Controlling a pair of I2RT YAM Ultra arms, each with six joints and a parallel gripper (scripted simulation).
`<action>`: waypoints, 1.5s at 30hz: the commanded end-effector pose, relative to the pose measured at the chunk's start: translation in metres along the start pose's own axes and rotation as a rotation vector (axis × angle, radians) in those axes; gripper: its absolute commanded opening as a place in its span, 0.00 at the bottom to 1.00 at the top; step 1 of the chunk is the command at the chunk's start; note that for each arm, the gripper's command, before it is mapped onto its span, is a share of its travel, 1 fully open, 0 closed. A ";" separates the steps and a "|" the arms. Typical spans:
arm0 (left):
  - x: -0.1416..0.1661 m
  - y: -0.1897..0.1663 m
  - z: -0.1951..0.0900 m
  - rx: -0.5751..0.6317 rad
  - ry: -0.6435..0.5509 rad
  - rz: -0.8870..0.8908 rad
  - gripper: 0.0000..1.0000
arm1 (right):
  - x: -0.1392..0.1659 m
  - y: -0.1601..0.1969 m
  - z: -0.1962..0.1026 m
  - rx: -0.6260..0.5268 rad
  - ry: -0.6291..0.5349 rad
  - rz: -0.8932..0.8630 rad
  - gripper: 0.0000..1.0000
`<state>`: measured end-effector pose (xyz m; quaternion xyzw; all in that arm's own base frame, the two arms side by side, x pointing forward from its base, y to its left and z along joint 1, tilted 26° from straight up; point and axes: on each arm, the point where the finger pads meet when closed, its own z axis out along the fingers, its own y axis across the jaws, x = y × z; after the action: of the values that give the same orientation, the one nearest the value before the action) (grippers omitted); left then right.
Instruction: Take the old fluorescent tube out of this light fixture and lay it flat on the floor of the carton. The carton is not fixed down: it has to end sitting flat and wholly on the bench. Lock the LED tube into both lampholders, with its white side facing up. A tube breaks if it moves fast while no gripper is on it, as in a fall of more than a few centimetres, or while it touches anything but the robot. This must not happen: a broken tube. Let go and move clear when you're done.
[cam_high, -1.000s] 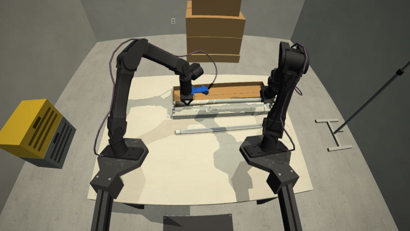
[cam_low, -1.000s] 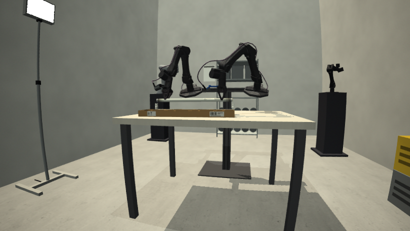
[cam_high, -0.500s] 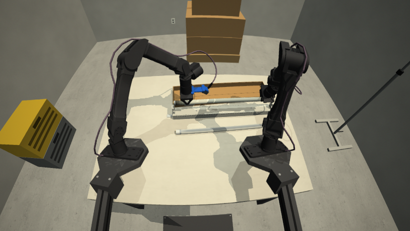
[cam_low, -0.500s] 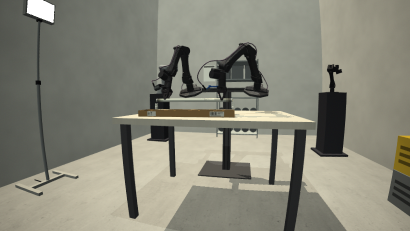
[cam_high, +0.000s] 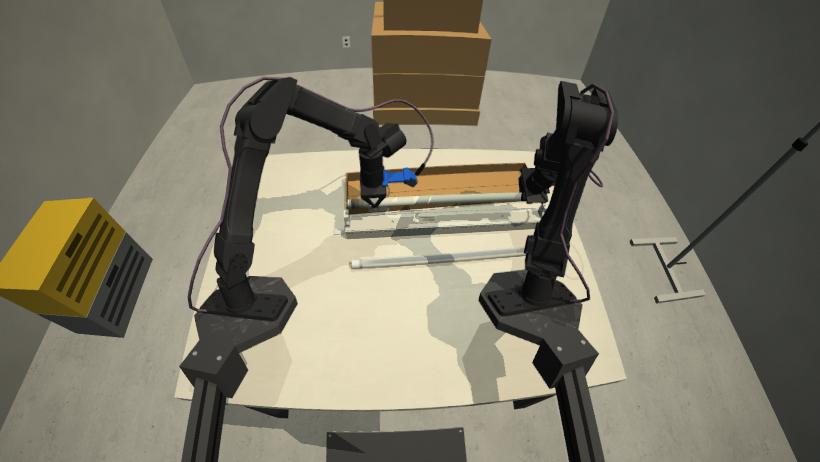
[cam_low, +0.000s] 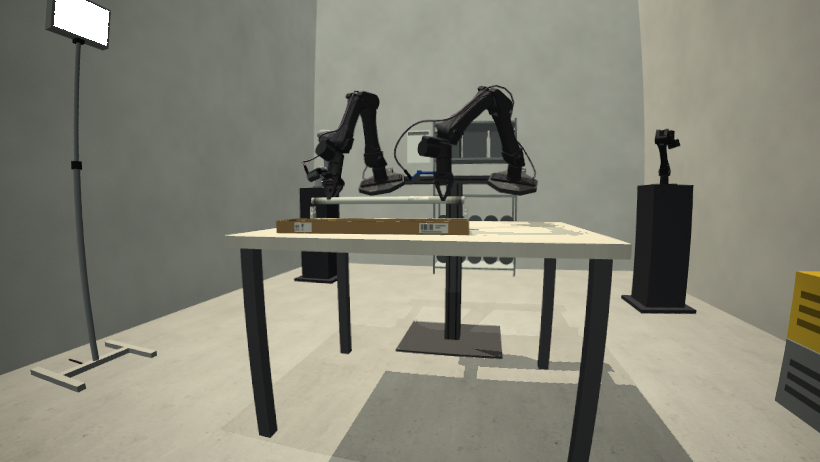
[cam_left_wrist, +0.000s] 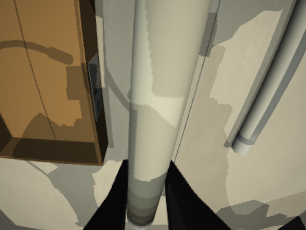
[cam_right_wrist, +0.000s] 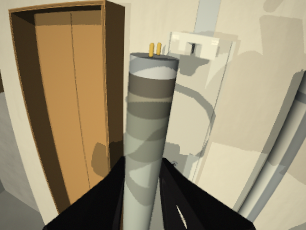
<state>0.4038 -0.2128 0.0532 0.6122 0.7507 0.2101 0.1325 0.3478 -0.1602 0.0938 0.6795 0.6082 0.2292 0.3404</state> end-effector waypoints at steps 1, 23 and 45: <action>-0.009 0.008 -0.011 -0.005 -0.027 0.009 0.11 | -0.004 0.016 -0.002 -0.019 -0.018 -0.005 0.11; -0.006 0.024 -0.010 -0.014 -0.027 -0.014 0.11 | -0.004 0.024 0.005 -0.016 -0.012 -0.019 0.11; -0.016 0.031 -0.026 -0.032 -0.057 -0.022 0.11 | -0.017 0.045 -0.001 -0.066 -0.047 -0.022 0.11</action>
<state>0.4203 -0.2110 0.0612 0.6099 0.7527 0.2093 0.1327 0.3667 -0.1635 0.1035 0.6774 0.6103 0.2290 0.3409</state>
